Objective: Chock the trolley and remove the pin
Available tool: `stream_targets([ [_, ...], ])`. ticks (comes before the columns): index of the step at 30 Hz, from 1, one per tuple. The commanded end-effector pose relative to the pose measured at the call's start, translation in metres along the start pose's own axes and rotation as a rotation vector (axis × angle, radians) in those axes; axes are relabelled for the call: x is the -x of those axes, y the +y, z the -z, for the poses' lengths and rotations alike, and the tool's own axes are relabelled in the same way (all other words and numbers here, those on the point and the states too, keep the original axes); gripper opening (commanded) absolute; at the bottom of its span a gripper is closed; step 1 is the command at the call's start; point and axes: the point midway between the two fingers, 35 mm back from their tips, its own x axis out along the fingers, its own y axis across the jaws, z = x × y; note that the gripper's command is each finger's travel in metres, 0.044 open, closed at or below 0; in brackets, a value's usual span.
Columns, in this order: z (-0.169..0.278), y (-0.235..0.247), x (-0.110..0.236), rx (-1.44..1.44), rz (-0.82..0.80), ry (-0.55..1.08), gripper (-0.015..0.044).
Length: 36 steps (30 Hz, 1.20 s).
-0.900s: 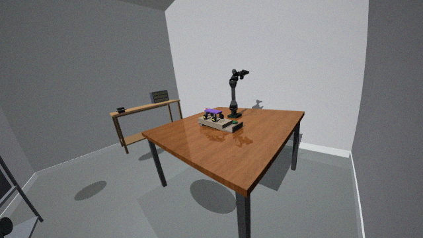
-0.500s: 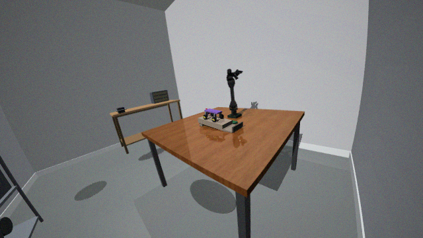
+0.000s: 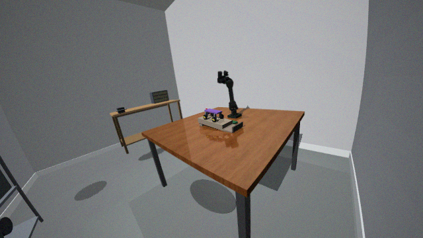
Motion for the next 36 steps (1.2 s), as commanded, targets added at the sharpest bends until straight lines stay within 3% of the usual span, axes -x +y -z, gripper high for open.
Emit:
stream_targets([
  [1, 0.022, -0.026, 0.029, 0.138, 0.103, 0.116, 0.0190],
  [10, 0.064, -0.091, 0.137, 0.516, 0.354, 0.494, 0.0190],
  [18, 0.066, -0.134, 0.251, 0.839, 0.521, 0.878, 0.0190],
  [25, 0.035, -0.154, 0.348, 1.089, 0.638, 1.231, 0.0190],
  [36, -0.060, -0.153, 0.474, 1.475, 0.735, 1.792, 0.0190],
])
